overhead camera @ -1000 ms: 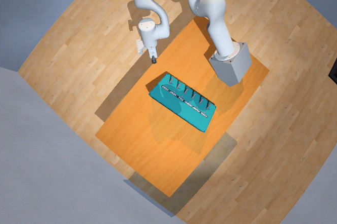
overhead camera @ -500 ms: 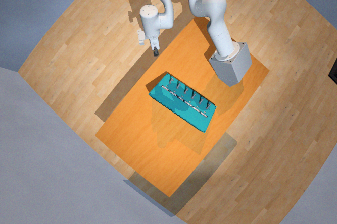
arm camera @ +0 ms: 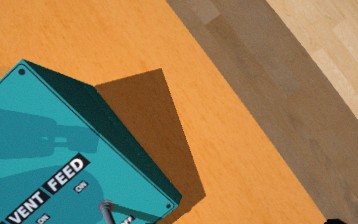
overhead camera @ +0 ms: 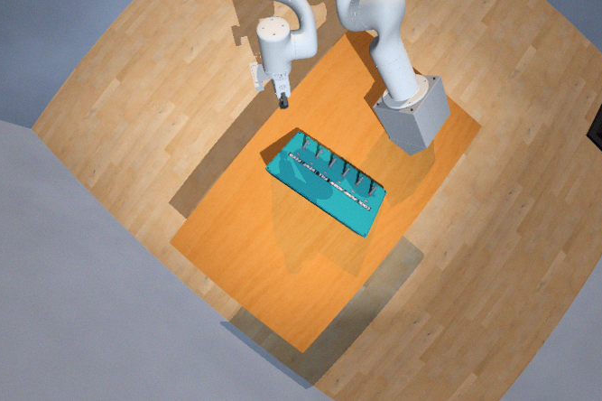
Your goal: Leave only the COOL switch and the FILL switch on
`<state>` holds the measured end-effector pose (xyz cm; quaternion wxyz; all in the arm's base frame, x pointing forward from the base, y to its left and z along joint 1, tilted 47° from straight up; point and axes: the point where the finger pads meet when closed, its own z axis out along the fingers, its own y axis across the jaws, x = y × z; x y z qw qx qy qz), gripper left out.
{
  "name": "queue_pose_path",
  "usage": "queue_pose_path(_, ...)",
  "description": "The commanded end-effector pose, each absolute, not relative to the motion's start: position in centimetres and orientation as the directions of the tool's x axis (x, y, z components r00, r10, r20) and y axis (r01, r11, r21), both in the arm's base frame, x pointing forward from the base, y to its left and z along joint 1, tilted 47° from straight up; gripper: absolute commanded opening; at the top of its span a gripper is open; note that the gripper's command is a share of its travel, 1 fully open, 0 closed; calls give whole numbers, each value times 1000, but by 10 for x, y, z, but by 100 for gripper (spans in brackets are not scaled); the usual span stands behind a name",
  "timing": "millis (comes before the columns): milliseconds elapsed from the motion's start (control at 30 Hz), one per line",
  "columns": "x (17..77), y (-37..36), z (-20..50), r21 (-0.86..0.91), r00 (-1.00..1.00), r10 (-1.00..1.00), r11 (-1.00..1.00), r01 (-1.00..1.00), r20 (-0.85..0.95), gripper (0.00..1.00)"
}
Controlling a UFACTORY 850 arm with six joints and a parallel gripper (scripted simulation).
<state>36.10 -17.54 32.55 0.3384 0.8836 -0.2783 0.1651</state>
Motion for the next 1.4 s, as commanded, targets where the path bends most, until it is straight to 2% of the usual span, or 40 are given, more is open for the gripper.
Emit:
queue_pose_path(0,394,-142,287,544,829,-312,-639,-544,463,100)
queue_pose_path(300,414,-106,248,575,862,-241,-661,-482,446,100)
queue_pose_path(333,423,-85,225,592,878,-198,-672,-446,436,100)
queue_pose_path(800,433,-16,146,639,912,-51,-697,-324,407,100)
queue_pose_path(967,424,24,93,666,921,53,-706,-239,386,100)
queue_pose_path(1067,424,27,88,666,921,53,-706,-239,386,100)
queue_pose_path(1100,416,44,63,678,921,103,-708,-198,376,100)
queue_pose_path(1200,415,46,60,678,921,103,-708,-198,376,100)
queue_pose_path(1233,405,62,34,688,918,151,-708,-158,366,100)
queue_pose_path(1333,405,62,33,688,918,151,-708,-158,366,100)
queue_pose_path(1367,393,75,8,697,914,196,-707,-120,356,100)
